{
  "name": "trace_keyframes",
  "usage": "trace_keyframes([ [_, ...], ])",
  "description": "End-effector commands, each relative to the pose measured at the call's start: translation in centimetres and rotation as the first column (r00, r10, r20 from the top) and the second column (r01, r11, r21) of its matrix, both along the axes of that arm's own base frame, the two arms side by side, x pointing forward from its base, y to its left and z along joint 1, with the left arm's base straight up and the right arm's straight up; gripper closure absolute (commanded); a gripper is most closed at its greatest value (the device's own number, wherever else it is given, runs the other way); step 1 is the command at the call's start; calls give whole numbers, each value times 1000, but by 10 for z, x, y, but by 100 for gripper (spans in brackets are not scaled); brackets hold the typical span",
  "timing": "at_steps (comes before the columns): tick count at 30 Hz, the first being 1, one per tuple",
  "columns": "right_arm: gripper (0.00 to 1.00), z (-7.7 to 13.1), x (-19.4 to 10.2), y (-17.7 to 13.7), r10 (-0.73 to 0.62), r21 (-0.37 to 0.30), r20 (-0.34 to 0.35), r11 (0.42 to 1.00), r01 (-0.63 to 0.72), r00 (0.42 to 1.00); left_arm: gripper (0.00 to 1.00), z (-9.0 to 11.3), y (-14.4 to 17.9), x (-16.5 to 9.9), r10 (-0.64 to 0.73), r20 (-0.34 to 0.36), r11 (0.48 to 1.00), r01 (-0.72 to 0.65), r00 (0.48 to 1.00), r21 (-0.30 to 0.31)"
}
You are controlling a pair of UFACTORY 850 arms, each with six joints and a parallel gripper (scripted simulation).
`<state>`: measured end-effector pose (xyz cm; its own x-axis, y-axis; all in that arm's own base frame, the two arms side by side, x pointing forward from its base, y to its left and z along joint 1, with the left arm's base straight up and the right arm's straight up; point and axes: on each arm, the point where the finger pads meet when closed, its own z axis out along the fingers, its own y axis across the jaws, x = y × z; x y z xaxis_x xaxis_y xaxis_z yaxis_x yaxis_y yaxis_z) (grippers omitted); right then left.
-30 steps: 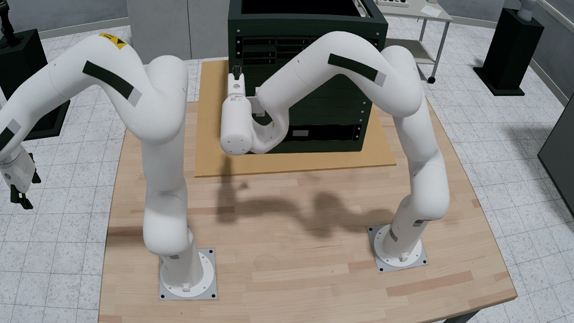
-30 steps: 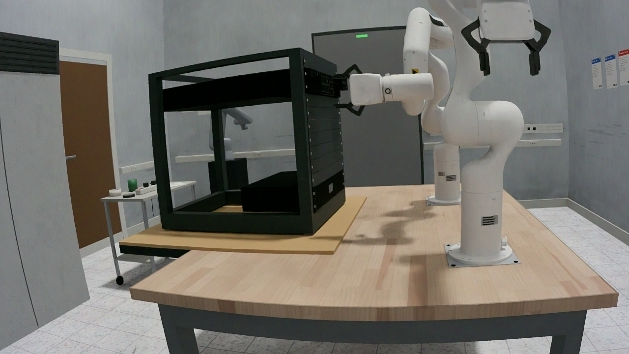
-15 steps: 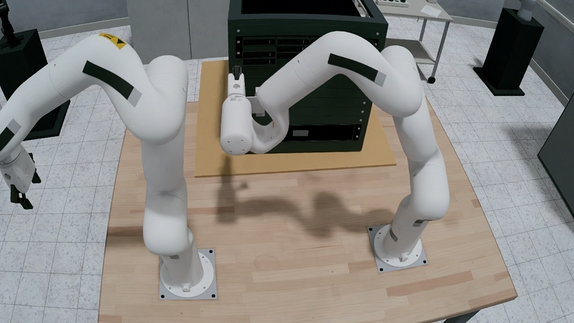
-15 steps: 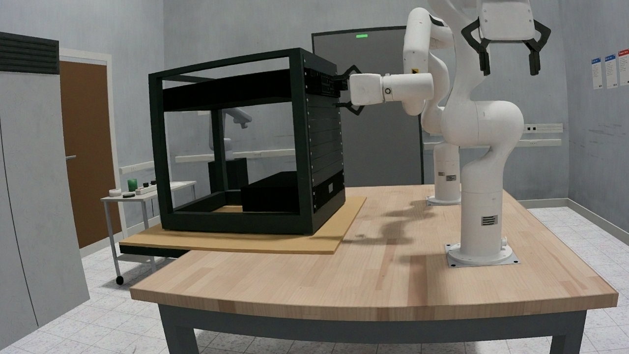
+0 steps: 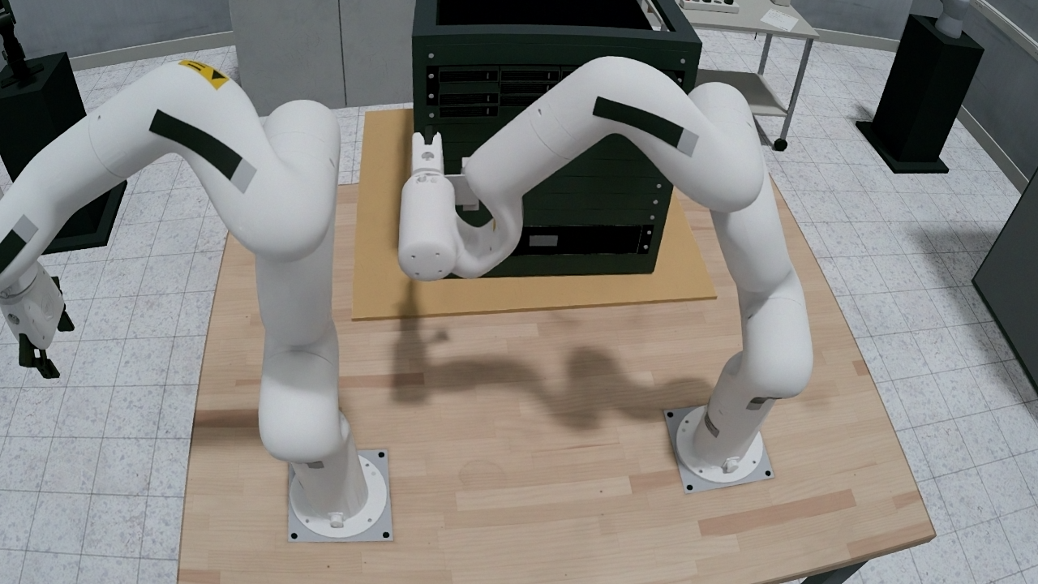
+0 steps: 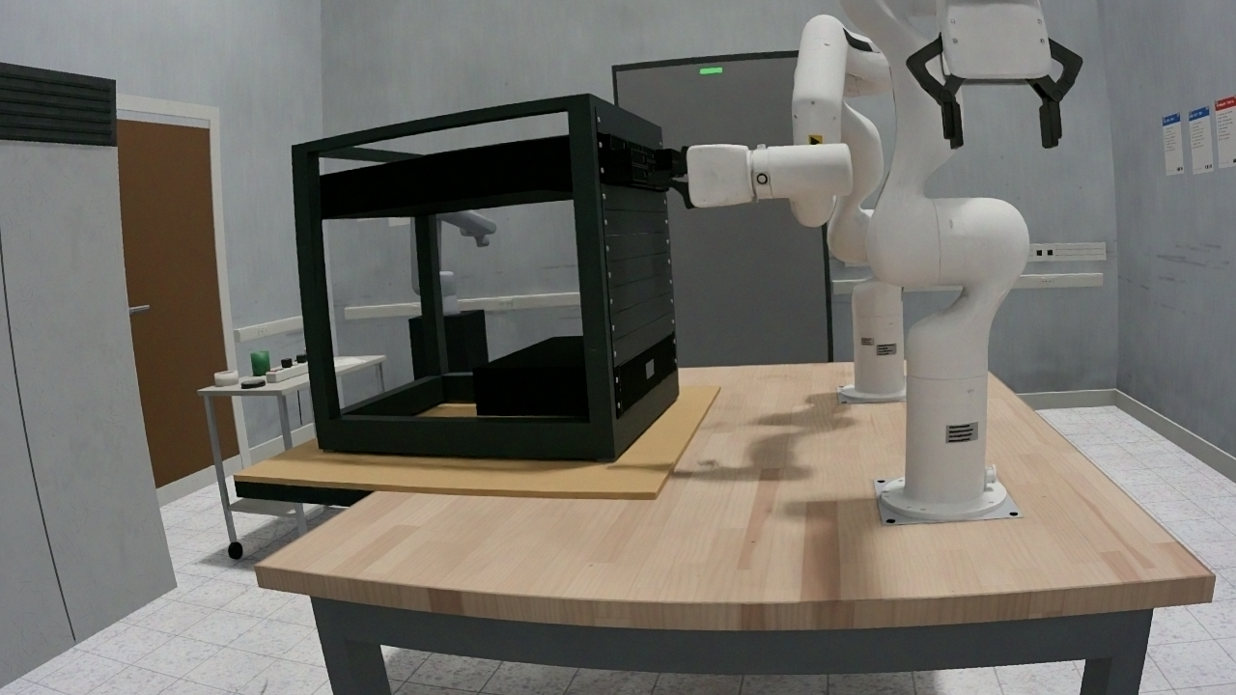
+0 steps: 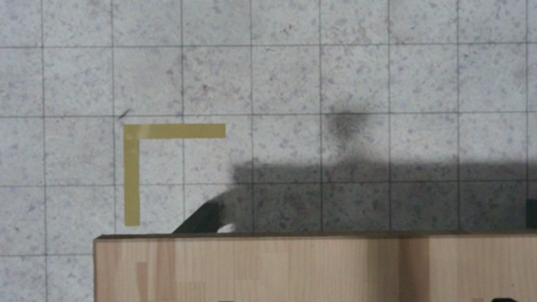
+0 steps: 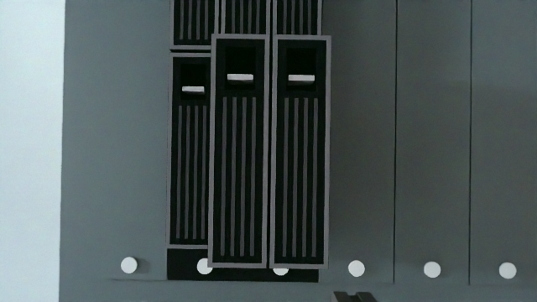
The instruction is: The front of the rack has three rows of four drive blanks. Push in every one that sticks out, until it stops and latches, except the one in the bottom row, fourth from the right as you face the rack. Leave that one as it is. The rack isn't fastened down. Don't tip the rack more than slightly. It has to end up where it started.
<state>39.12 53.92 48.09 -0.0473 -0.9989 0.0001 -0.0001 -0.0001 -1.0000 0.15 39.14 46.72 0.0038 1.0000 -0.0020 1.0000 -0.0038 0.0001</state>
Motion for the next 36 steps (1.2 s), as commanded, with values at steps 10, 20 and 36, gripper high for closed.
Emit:
trace_keyframes([
  [10, 100, 1, 0, 0, 0, 2, 1, 1000, 0, 1000, 0, 1, 0, 0, 0, 0, 1000, 0, 1000, 2],
  [20, 100, 1, 0, 0, 0, 2, 1, 1000, 0, 1000, 0, 1, 0, 0, 0, 0, 1000, 0, 1000, 2],
  [36, 100, 2, -1, -9, 0, 2, 1, 1000, 0, 1000, 0, 1, 0, 0, 0, 0, 1000, 0, 1000, 2],
])
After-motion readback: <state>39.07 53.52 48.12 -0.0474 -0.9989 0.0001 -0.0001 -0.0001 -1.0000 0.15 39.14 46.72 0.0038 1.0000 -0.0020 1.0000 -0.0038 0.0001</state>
